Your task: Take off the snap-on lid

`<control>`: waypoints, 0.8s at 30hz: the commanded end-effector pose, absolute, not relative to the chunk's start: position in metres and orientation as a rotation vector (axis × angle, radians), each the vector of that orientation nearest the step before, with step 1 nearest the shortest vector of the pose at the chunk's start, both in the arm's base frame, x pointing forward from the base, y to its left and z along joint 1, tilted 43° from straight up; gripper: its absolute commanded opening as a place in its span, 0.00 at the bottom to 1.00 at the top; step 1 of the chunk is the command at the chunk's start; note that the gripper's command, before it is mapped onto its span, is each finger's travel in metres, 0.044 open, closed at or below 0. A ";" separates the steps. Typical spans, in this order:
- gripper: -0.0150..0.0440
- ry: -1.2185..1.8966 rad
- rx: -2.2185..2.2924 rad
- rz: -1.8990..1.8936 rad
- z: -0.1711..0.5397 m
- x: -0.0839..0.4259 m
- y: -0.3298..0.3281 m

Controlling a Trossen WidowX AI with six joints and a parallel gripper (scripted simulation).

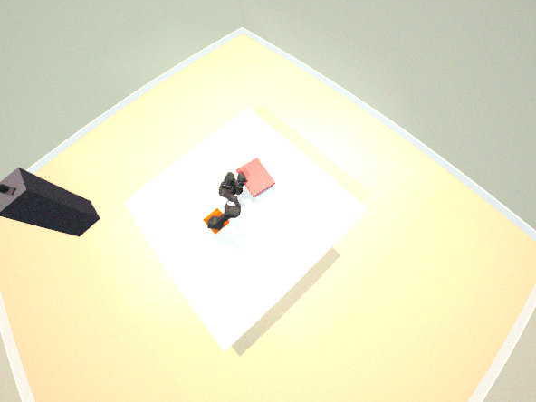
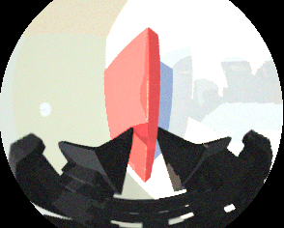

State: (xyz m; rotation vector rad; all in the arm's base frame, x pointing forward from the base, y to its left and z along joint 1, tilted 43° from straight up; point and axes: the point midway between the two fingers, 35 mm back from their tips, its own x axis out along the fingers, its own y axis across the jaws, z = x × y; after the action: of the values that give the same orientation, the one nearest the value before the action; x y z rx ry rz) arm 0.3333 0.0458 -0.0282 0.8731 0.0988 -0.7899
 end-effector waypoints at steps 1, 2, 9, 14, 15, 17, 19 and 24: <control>0.33 0.102 0.873 -0.787 -0.028 0.334 0.046; 0.28 0.102 0.873 -0.787 -0.028 0.334 0.046; 0.25 0.099 0.873 -0.790 -0.028 0.333 0.046; 0.25 0.099 0.873 -0.790 -0.027 0.333 0.047; 0.25 0.099 0.873 -0.790 -0.027 0.333 0.047; 0.25 0.099 0.873 -0.790 -0.026 0.333 0.047; 0.25 0.099 0.873 -0.790 -0.026 0.333 0.048; 0.25 0.099 0.873 -0.790 -0.025 0.333 0.048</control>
State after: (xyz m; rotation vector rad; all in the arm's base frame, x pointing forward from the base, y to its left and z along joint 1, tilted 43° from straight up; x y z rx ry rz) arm 0.3331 0.0463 -0.0270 0.8725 0.1026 -0.7934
